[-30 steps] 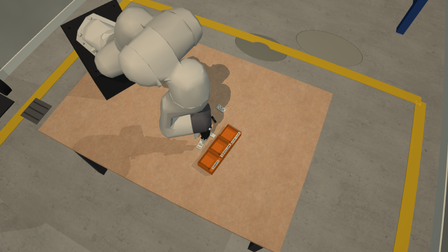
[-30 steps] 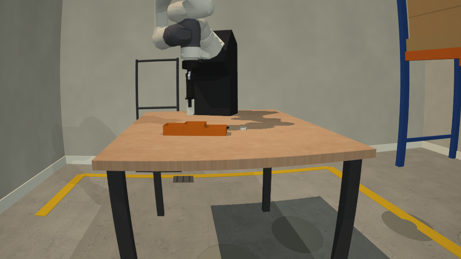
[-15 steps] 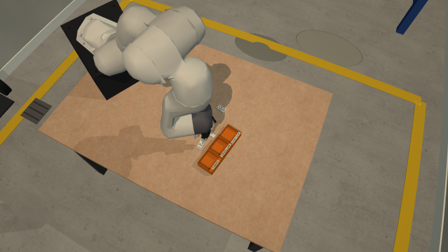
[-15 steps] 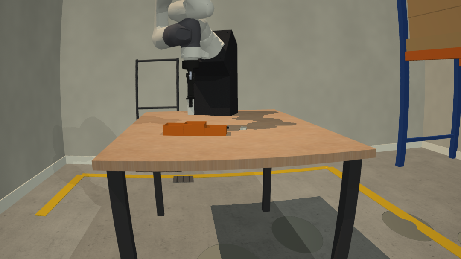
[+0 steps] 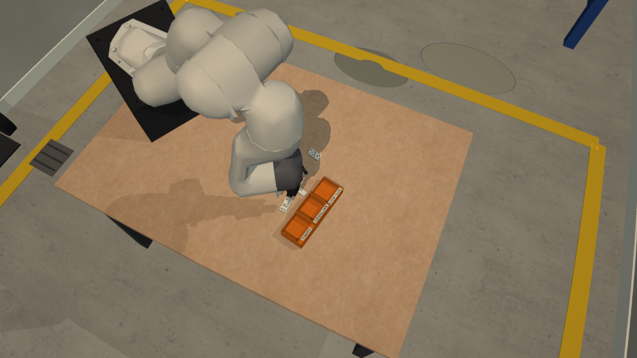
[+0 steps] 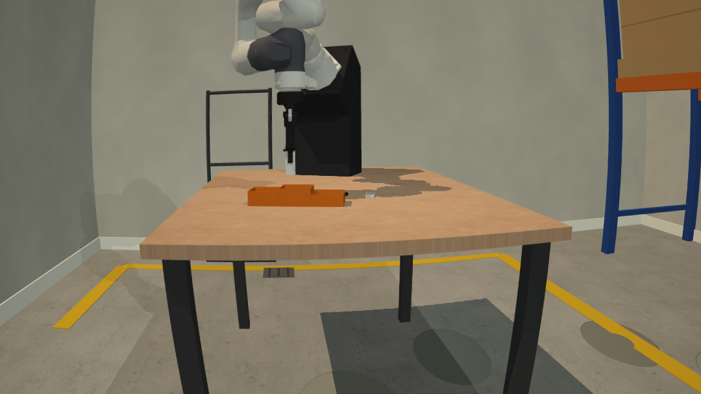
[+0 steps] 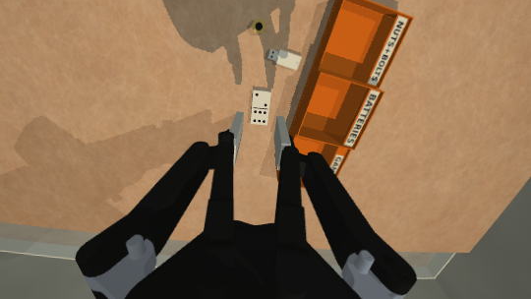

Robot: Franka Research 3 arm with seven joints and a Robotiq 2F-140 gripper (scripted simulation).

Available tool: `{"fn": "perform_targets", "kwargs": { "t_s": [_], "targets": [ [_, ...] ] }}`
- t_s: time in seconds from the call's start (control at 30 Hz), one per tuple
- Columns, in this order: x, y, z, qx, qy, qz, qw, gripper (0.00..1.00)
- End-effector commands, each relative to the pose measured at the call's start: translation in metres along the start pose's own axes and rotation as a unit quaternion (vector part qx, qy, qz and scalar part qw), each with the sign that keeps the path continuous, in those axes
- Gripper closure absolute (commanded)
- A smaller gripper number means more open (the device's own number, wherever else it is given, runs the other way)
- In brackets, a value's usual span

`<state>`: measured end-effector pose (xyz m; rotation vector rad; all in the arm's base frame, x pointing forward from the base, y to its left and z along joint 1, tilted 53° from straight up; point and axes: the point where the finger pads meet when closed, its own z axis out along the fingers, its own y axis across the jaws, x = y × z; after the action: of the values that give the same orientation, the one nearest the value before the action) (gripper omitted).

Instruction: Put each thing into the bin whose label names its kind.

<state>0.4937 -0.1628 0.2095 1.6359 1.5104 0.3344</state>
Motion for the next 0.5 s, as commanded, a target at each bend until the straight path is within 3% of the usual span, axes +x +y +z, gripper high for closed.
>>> {"fn": "perform_targets", "kwargs": {
  "t_s": [0.0, 0.37, 0.47],
  "targets": [
    [0.001, 0.001, -0.001, 0.001, 0.001, -0.004, 1.000, 0.75],
    [0.000, 0.001, -0.001, 0.001, 0.001, -0.004, 1.000, 0.75],
    [0.000, 0.001, 0.011, 0.001, 0.001, -0.004, 1.000, 0.75]
  ]
}}
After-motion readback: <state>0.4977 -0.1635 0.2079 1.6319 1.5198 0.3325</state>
